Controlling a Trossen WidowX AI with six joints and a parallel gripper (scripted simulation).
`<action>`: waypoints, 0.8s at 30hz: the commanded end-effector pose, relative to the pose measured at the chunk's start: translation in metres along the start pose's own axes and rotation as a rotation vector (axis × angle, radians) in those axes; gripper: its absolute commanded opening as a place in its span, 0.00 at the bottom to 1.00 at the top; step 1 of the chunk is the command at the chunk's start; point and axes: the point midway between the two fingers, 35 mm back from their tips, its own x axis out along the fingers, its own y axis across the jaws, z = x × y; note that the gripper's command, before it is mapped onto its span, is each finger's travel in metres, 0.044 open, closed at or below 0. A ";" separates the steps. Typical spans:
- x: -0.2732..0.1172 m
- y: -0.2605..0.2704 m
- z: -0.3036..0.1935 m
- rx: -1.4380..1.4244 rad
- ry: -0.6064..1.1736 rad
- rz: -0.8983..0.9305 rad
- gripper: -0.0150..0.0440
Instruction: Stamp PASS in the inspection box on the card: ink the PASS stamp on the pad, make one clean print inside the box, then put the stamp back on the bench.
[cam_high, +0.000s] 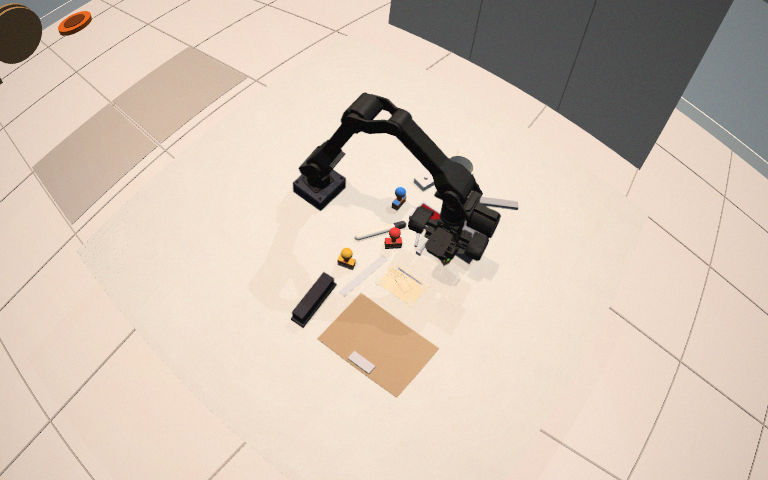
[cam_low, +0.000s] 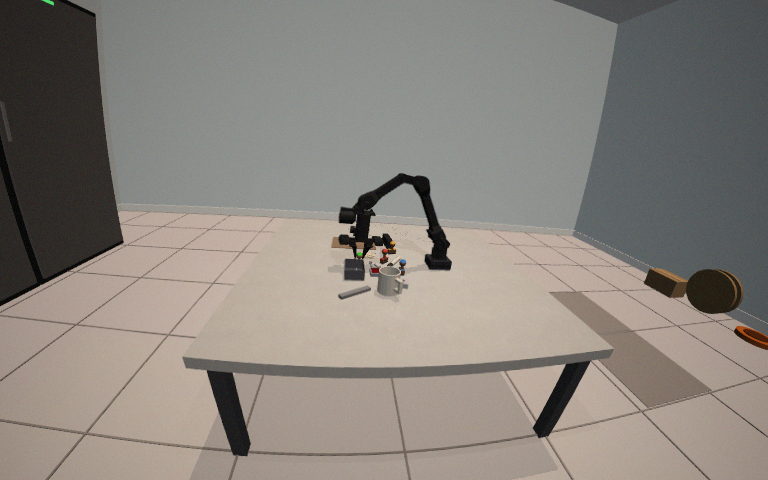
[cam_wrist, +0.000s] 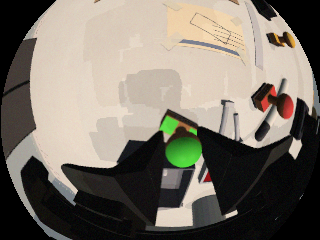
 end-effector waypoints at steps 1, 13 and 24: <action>0.000 0.000 0.000 0.000 0.000 -0.001 0.65; -0.107 0.006 0.001 -0.004 -0.002 -0.002 0.70; -0.117 0.005 0.001 -0.004 -0.002 -0.002 0.70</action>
